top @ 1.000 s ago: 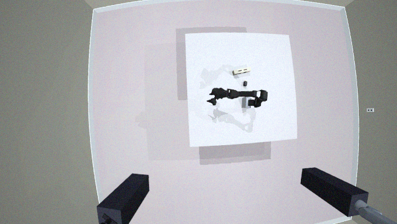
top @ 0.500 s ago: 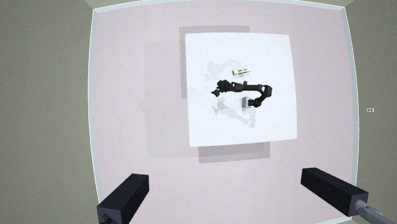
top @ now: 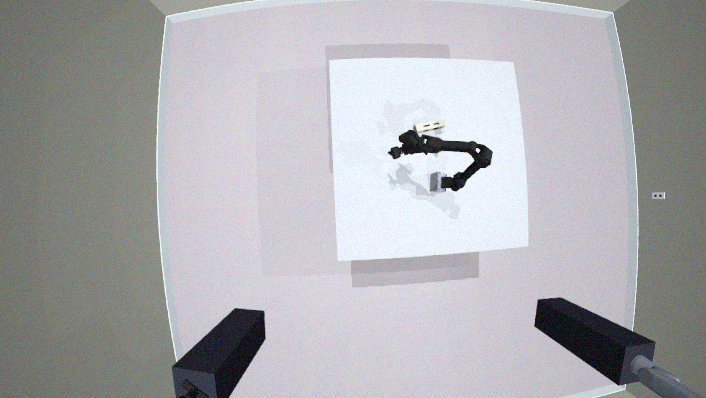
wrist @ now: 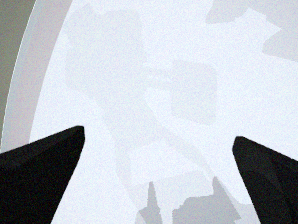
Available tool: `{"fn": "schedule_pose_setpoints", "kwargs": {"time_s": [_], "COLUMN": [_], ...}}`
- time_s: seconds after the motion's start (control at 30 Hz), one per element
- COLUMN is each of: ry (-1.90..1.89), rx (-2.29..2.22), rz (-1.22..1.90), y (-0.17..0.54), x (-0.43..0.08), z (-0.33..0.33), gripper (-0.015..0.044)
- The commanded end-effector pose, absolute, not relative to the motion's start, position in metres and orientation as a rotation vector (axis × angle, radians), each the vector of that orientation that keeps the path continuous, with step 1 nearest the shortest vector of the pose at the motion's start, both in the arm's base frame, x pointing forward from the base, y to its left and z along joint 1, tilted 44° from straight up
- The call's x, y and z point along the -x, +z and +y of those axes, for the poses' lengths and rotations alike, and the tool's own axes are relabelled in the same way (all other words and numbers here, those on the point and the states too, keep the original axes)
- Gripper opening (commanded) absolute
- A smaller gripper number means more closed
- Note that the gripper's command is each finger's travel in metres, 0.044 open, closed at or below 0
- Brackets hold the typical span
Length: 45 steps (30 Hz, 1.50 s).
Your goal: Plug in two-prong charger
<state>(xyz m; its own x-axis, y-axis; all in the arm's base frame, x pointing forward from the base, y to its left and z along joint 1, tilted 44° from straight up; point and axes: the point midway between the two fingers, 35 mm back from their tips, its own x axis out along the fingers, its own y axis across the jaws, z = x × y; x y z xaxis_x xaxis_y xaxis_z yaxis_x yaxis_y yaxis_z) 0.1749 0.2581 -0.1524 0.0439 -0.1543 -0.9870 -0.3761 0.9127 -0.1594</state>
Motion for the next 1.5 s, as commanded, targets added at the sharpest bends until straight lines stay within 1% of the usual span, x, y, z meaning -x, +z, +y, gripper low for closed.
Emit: {"fn": "schedule_pose_setpoints", "kwargs": {"time_s": [0.0, 0.67, 1.33, 1.47], "ry": [0.094, -0.332, -0.684, -0.708], "rx": [0.43, 0.446, 0.493, 0.497], "rz": [1.535, 1.536, 1.546, 1.547], "y": [-0.142, -0.078, -0.01, -0.005], "x": [-0.185, -0.221, -0.222, -0.222], "z": [0.238, 0.129, 0.027, 0.02], "gripper": [0.044, 0.044, 0.044, 0.044]}}
